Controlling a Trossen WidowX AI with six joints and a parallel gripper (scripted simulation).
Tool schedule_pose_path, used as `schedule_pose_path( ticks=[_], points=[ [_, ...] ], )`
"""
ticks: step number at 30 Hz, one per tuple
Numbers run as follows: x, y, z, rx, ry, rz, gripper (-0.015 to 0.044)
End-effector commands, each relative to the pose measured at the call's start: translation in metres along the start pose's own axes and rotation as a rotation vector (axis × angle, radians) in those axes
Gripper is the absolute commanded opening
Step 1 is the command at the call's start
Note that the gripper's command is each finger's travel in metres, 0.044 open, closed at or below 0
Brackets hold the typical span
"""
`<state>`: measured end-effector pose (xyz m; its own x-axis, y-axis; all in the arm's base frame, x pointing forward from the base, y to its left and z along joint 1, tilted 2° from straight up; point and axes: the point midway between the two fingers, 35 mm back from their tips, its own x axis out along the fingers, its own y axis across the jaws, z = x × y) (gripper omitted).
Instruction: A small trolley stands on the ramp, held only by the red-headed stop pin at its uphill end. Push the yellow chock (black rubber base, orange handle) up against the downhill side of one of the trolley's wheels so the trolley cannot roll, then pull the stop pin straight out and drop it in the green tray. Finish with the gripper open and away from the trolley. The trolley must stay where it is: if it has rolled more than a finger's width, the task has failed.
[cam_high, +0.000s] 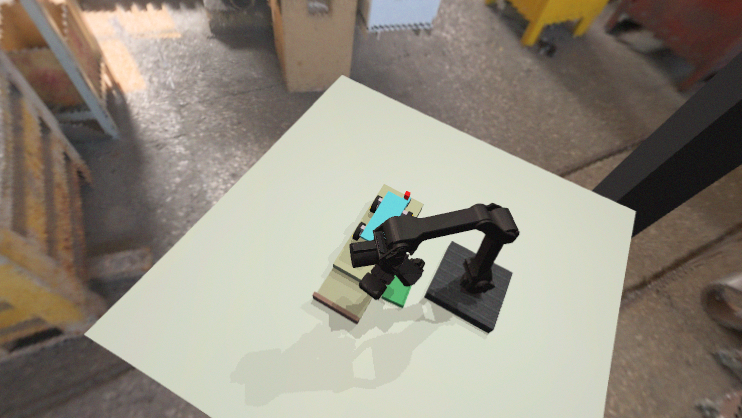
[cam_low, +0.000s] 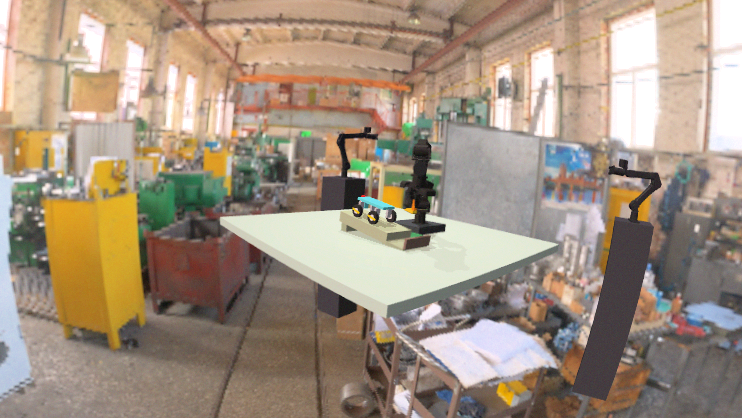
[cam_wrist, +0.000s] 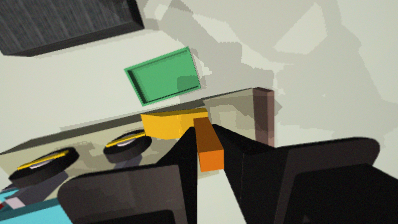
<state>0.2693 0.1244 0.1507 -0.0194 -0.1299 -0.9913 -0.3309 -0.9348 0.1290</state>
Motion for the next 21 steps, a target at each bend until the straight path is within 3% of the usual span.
schedule_pose_path(
  ticks=[1, 21],
  points=[
    [-0.001, -0.001, 0.0, -0.133, 0.008, 0.01, 0.0],
    [0.005, -0.008, -0.029, -0.139, 0.011, 0.009, 0.0]
  ],
)
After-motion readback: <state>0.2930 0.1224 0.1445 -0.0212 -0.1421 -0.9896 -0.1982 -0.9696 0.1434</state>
